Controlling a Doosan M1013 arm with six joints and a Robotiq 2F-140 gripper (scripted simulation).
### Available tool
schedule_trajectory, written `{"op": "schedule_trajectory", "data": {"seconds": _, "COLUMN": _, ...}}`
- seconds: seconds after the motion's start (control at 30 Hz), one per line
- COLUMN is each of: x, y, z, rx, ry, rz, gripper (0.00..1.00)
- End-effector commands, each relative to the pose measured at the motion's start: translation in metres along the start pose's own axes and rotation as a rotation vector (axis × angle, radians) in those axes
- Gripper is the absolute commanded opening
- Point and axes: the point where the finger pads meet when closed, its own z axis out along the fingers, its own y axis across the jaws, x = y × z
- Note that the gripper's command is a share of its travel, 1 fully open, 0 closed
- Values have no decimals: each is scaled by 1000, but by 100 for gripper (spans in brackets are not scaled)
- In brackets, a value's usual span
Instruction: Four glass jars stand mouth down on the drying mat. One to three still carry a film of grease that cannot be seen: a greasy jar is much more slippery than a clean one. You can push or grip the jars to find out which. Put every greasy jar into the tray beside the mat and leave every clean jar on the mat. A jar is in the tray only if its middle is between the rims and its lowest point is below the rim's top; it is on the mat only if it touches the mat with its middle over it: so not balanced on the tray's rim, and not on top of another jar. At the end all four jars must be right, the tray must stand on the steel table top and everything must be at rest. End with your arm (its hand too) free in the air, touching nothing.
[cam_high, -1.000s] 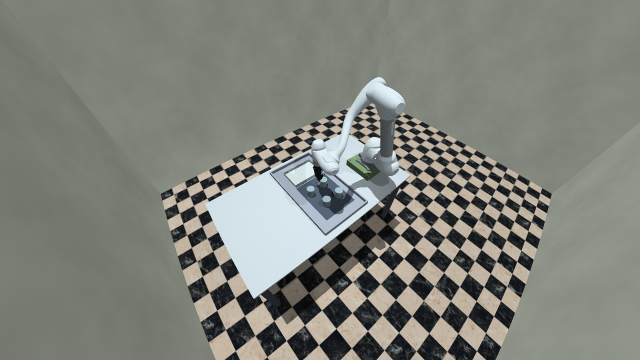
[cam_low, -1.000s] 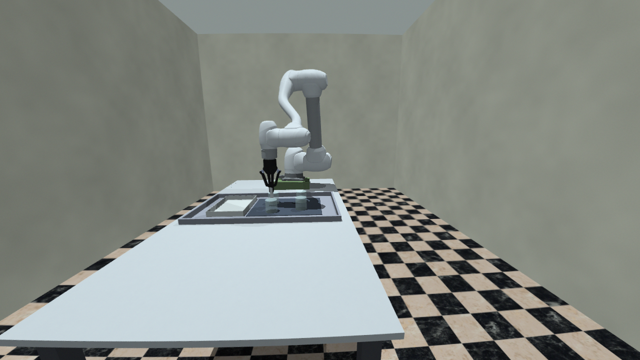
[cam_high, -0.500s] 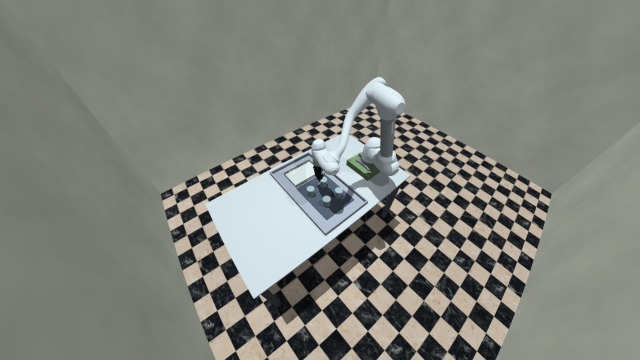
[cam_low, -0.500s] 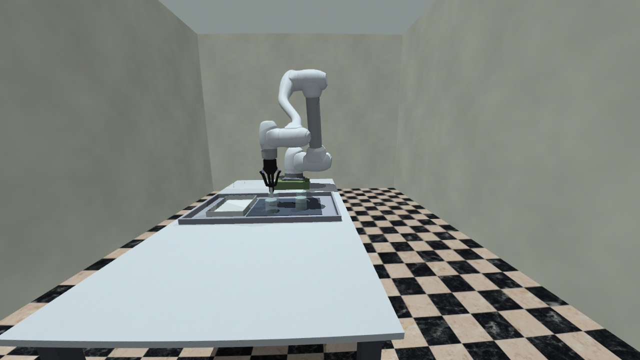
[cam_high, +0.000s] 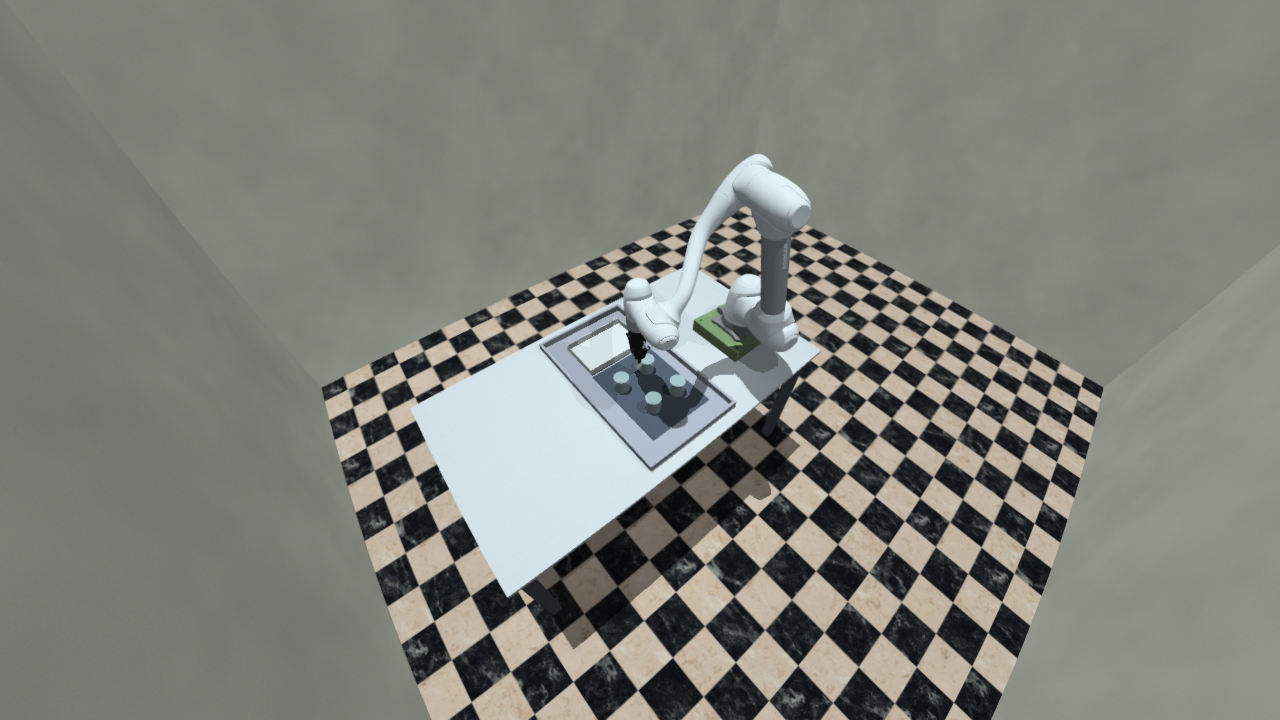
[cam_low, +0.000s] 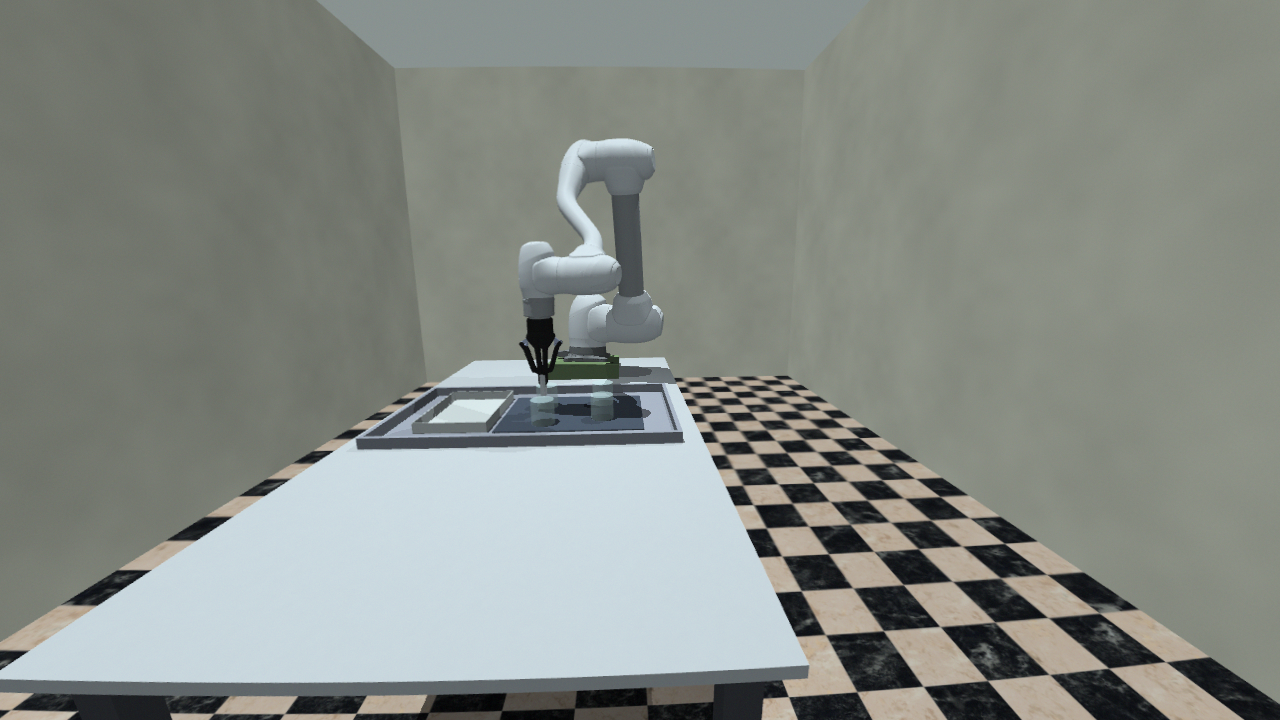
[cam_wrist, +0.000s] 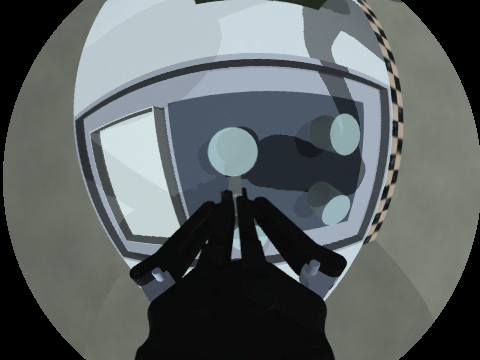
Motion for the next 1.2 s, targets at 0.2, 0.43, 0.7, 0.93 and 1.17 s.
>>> {"op": "schedule_trajectory", "data": {"seconds": 0.2, "x": 1, "y": 0, "z": 0, "rx": 0, "ry": 0, "rz": 0, "gripper": 0}}
{"op": "schedule_trajectory", "data": {"seconds": 0.43, "x": 2, "y": 0, "z": 0, "rx": 0, "ry": 0, "rz": 0, "gripper": 0}}
{"op": "schedule_trajectory", "data": {"seconds": 0.7, "x": 3, "y": 0, "z": 0, "rx": 0, "ry": 0, "rz": 0, "gripper": 0}}
{"op": "schedule_trajectory", "data": {"seconds": 0.93, "x": 4, "y": 0, "z": 0, "rx": 0, "ry": 0, "rz": 0, "gripper": 0}}
{"op": "schedule_trajectory", "data": {"seconds": 1.17, "x": 4, "y": 0, "z": 0, "rx": 0, "ry": 0, "rz": 0, "gripper": 0}}
